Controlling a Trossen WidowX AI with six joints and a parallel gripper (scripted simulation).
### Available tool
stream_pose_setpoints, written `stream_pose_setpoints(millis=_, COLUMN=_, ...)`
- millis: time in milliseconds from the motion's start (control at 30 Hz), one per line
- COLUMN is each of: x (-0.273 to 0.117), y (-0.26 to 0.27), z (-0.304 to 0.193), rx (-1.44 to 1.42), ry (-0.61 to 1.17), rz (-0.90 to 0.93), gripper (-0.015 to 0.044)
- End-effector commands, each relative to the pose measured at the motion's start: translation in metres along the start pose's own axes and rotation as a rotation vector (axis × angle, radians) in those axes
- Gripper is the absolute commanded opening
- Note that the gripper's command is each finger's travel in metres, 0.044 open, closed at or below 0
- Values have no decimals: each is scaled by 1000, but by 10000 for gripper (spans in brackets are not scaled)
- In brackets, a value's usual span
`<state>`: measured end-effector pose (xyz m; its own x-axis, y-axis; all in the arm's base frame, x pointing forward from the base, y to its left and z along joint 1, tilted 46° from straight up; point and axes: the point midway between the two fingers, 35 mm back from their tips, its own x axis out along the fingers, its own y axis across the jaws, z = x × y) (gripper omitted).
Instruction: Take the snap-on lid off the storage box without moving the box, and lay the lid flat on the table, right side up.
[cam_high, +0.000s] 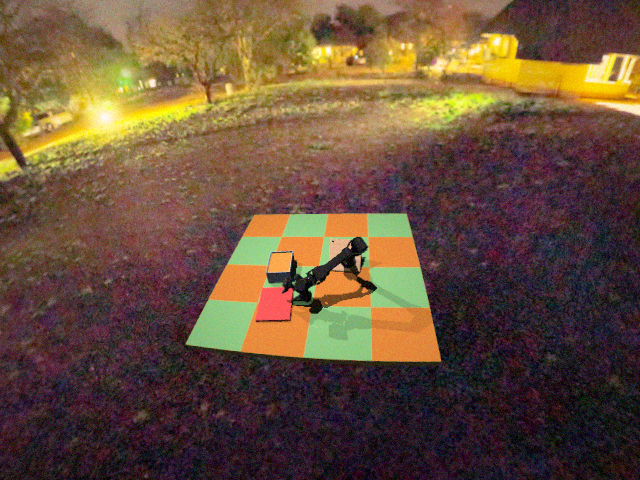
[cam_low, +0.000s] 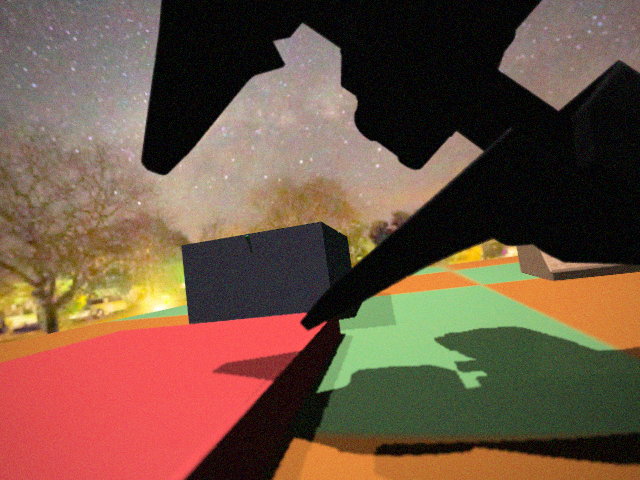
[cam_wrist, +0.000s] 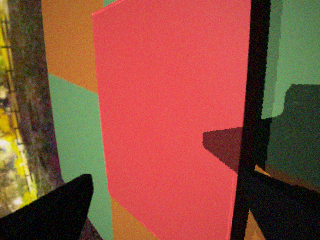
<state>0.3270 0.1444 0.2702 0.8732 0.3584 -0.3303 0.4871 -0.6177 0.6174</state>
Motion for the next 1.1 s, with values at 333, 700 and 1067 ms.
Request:
stream_pose_setpoints(millis=333, x=-22, y=-18, z=0, rx=4, ry=2, rz=0, gripper=440)
stream_pose_setpoints(millis=700, x=-39, y=-32, z=0, rx=5, ry=2, rz=-1, gripper=440)
stream_pose_setpoints(millis=1067, x=-50, y=-34, z=-1, rx=6, ry=2, rz=-1, gripper=440)
